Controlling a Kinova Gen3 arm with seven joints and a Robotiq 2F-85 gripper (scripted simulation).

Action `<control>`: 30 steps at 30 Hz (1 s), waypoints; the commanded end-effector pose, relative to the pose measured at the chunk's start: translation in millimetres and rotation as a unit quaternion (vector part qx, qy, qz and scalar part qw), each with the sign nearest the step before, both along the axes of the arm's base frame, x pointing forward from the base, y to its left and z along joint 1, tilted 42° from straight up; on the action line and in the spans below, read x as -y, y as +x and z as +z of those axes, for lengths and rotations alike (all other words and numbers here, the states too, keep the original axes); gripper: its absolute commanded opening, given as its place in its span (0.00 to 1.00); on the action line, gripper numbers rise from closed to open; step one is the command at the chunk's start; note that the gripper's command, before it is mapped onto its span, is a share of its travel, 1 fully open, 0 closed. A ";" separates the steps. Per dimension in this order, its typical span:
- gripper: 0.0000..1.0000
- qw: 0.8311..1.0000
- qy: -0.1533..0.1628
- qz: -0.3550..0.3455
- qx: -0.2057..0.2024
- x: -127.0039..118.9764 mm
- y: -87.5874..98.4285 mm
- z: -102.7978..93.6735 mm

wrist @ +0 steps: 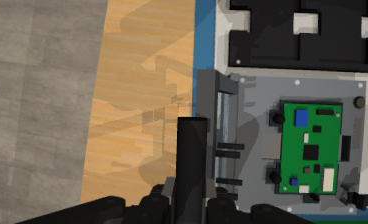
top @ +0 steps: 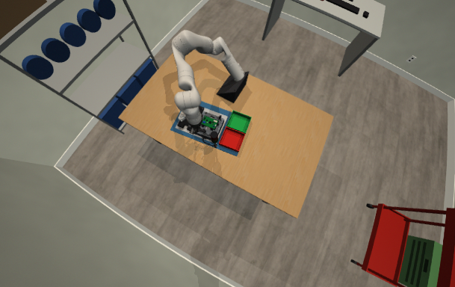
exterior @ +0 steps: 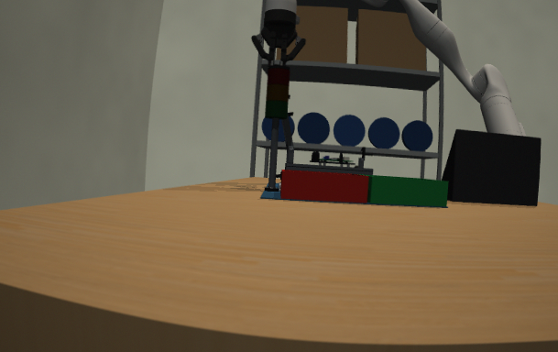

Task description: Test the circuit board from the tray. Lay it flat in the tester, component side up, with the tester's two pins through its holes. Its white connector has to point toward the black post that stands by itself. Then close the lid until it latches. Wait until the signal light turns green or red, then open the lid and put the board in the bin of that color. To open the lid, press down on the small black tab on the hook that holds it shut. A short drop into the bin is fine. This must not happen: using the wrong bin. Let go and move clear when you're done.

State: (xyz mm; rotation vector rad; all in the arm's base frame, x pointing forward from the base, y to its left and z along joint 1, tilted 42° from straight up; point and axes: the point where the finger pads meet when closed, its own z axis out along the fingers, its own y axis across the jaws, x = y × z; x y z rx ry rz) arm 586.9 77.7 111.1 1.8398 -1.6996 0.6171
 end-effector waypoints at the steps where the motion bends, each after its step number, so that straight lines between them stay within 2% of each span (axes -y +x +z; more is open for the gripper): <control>1: 0.00 1.000 0.000 0.000 -0.003 -1.3 -4.9 1.9; 12: 0.00 1.000 0.000 0.000 -0.003 -2.1 -15.1 4.1; 30: 0.00 1.000 0.000 0.000 -0.003 -2.1 -43.5 8.3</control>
